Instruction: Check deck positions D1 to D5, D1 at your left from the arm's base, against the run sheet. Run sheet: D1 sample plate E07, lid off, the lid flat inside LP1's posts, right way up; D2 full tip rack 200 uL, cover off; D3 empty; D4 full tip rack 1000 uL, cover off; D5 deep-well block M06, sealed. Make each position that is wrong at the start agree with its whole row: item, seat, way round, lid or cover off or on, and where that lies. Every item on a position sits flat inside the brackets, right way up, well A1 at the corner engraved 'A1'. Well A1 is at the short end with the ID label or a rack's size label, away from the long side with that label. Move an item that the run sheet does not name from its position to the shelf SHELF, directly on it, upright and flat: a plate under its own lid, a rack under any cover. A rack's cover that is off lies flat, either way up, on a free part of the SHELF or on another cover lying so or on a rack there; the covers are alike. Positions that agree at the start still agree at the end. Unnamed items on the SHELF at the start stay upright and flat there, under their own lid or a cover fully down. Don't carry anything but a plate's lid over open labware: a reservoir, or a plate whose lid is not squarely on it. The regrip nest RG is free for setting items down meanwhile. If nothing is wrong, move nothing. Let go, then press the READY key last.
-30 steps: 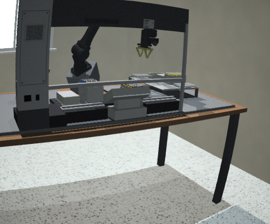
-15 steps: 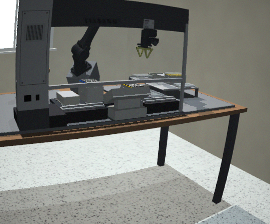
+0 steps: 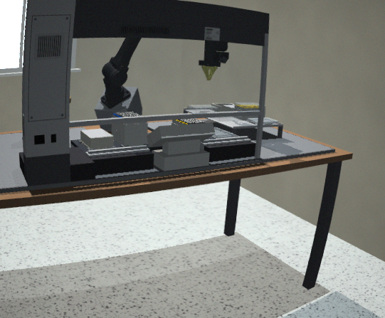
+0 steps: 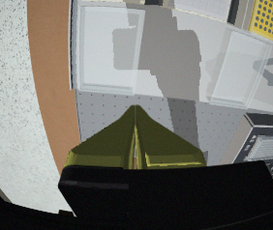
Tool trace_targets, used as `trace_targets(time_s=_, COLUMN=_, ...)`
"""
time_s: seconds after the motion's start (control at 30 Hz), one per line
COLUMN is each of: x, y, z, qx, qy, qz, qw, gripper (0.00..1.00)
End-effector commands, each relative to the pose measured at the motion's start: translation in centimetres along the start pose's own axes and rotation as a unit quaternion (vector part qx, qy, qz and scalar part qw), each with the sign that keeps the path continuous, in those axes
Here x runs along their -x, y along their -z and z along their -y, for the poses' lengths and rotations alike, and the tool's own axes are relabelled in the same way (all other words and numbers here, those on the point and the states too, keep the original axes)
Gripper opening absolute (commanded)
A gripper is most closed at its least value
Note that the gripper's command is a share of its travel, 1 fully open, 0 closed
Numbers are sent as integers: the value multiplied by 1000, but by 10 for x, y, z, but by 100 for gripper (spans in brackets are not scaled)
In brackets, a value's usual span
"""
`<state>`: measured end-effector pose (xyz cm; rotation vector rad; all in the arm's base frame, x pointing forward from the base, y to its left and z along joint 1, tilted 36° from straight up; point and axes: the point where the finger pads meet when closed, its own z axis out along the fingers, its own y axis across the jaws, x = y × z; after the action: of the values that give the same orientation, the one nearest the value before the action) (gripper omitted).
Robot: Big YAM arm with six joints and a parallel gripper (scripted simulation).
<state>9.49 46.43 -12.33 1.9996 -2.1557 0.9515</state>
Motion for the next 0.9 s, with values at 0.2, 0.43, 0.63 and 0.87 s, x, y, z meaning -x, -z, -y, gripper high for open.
trace_targets(time_s=0.2, x=-5, y=15, z=50, qx=5, qy=86, qz=9, qw=996, gripper=0)
trace_targets(time_s=0.43, x=-3, y=24, z=51, qx=-4, qy=167, qz=20, qw=986, gripper=0)
trace_targets(time_s=0.63, x=-3, y=11, z=46, qx=-2, qy=211, qz=7, qw=977, gripper=0)
trace_targets(time_s=0.87, x=-2, y=20, z=73, qx=2, qy=242, qz=16, qw=970, gripper=0)
